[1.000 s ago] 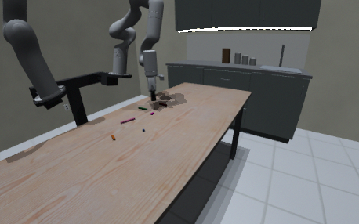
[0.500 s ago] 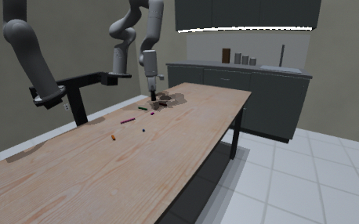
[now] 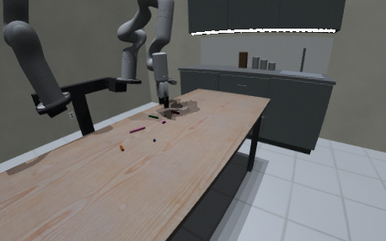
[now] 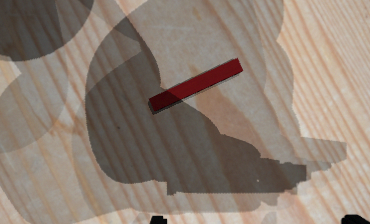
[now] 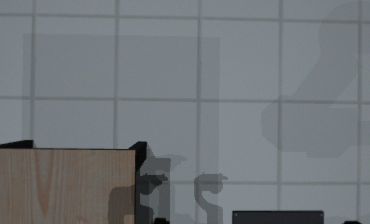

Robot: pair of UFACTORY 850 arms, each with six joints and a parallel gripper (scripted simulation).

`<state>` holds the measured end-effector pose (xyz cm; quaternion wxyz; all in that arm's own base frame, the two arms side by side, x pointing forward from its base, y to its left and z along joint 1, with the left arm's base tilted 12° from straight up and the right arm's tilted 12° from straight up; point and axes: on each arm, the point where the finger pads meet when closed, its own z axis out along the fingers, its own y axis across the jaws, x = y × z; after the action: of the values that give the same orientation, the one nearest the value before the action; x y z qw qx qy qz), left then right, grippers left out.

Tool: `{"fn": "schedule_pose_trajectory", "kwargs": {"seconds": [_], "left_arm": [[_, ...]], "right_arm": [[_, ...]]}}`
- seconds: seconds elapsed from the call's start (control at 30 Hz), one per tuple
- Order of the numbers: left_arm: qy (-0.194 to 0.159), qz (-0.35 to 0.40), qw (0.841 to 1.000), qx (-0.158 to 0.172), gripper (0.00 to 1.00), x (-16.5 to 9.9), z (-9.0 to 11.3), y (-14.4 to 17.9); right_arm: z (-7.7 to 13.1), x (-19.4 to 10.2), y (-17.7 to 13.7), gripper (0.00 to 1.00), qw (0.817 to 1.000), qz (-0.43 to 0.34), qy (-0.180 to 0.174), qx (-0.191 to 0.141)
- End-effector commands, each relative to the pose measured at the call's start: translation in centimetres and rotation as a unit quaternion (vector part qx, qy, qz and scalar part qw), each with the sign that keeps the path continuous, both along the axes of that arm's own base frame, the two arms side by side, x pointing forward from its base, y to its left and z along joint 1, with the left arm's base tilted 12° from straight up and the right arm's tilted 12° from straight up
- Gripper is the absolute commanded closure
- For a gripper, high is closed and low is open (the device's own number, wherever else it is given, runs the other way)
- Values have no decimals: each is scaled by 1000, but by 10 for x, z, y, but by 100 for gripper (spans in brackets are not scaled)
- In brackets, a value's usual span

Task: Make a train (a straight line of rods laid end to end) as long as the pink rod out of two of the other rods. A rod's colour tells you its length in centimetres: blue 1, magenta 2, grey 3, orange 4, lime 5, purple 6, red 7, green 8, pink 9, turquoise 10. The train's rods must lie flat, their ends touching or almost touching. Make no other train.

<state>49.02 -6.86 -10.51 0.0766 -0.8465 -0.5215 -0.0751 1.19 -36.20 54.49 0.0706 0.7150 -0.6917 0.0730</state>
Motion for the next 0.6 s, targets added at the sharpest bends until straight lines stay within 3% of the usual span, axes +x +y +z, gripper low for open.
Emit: {"fn": "schedule_pose_trajectory", "kwargs": {"seconds": [0.0, 0.27, 0.33, 0.37, 0.57], "left_arm": [[-24, 80, 996, -2, 0, 3, 3, -8], [-53, 203, 978, -7, 0, 6, 7, -20], [-53, 203, 978, -7, 0, 6, 7, -20], [-63, 245, 967, -8, 0, 6, 8, -25], [-81, 325, 942, -12, 0, 8, 11, -34]], "right_arm": [[1, 0, 0, 0, 1000, 0, 0, -1], [1, 0, 0, 0, 1000, 0, 0, -1], [1, 0, 0, 0, 1000, 0, 0, -1], [1, 0, 0, 0, 1000, 0, 0, -1], [1, 0, 0, 0, 1000, 0, 0, -1]]}}
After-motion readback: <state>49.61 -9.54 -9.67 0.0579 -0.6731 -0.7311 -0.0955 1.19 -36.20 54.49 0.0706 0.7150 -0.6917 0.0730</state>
